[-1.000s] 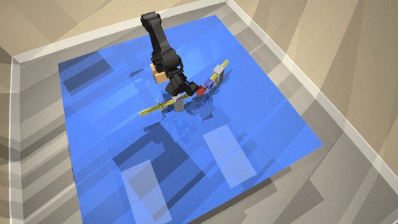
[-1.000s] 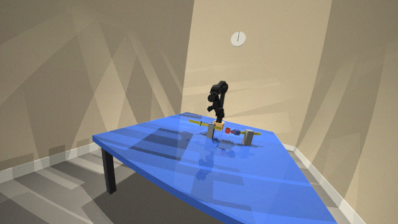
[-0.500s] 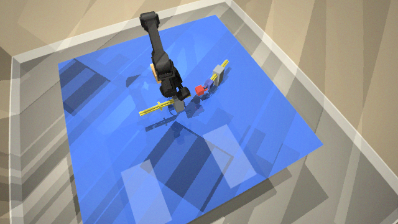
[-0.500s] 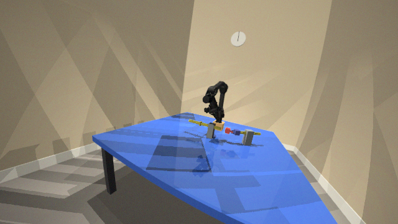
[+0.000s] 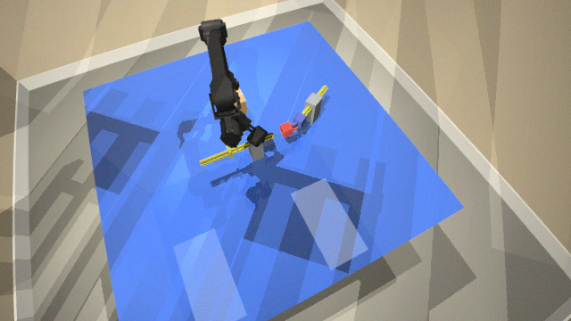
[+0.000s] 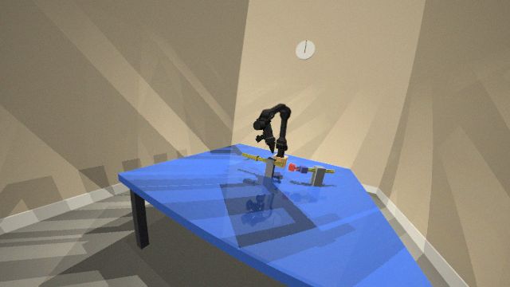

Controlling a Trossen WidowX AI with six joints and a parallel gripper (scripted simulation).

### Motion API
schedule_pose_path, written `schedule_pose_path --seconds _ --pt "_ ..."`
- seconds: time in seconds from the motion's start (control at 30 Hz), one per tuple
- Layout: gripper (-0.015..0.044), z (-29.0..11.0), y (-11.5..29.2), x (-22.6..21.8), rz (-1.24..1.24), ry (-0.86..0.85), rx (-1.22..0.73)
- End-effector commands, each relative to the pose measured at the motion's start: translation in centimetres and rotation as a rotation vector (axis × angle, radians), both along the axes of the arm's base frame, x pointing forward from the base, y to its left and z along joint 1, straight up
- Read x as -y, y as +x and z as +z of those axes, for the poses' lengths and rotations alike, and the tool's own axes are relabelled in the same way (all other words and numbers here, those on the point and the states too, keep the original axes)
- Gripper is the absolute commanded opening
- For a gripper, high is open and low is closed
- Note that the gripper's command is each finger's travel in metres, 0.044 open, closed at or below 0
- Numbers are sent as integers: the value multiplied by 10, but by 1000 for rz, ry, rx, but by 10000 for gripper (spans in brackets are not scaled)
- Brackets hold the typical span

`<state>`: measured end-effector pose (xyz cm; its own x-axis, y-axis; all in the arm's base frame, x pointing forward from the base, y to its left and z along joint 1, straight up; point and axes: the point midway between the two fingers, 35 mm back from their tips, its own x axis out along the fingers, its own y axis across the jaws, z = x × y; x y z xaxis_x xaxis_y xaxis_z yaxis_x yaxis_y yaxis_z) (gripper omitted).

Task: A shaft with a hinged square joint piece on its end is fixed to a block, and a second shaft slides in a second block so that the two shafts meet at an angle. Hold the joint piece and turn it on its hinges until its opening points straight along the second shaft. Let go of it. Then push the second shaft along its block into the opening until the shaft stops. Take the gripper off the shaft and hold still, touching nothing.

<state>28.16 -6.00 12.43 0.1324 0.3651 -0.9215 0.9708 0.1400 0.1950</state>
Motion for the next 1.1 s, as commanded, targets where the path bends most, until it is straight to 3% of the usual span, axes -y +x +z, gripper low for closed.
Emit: schedule_pose_path --seconds 0.0,0.5,1.07 --pt "440 1 1 16 95 -55 37" --pt "440 2 -9 88 546 -280 133" --pt "440 7 -38 165 1104 -436 110"
